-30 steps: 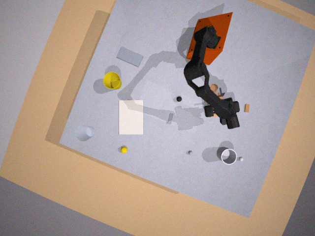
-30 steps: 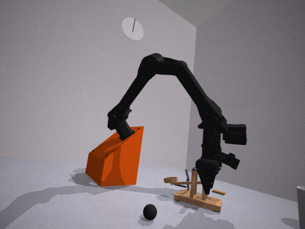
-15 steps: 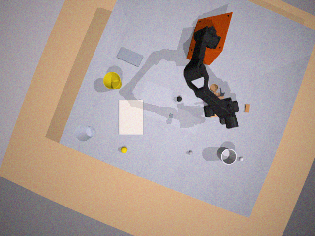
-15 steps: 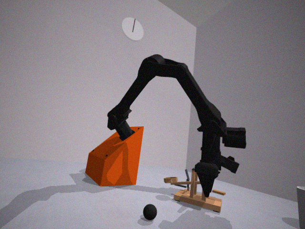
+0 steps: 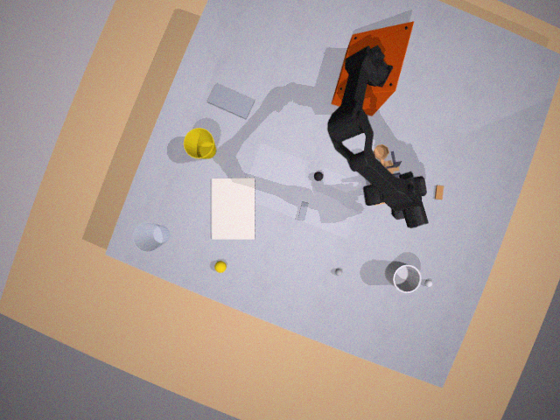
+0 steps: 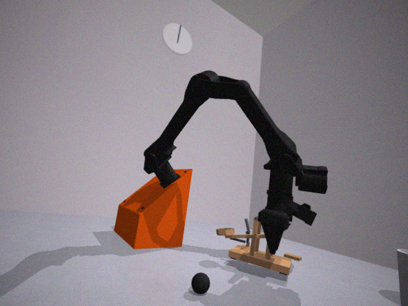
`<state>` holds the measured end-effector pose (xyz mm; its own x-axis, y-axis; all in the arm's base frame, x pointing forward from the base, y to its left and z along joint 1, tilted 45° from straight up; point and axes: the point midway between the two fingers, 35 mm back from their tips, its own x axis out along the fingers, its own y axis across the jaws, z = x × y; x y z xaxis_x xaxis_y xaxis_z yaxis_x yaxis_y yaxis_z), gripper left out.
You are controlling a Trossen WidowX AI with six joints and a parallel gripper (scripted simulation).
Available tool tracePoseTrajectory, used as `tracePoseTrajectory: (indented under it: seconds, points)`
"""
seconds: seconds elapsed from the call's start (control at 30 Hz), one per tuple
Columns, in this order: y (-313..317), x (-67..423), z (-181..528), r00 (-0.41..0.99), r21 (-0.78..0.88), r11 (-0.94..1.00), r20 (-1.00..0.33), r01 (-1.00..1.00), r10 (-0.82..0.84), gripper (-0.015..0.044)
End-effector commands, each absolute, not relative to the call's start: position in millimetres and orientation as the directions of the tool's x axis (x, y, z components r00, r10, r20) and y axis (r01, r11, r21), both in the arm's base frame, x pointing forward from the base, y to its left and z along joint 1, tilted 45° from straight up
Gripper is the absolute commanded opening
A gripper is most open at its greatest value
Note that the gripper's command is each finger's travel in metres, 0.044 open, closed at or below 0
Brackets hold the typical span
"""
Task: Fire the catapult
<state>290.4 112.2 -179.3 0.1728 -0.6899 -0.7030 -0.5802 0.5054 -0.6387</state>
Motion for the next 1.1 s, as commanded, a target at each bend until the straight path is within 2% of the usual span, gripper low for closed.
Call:
tracePoseTrajectory:
  seconds: [0.0,1.07]
  points:
    - [139.8,290.1,-158.7,0.202,-0.641,0.512,-0.715,-0.571,-0.670,0.0000]
    - [106.8,300.3,-191.9,0.201,-0.642,0.503,-0.710,-0.578,-0.675,0.0000]
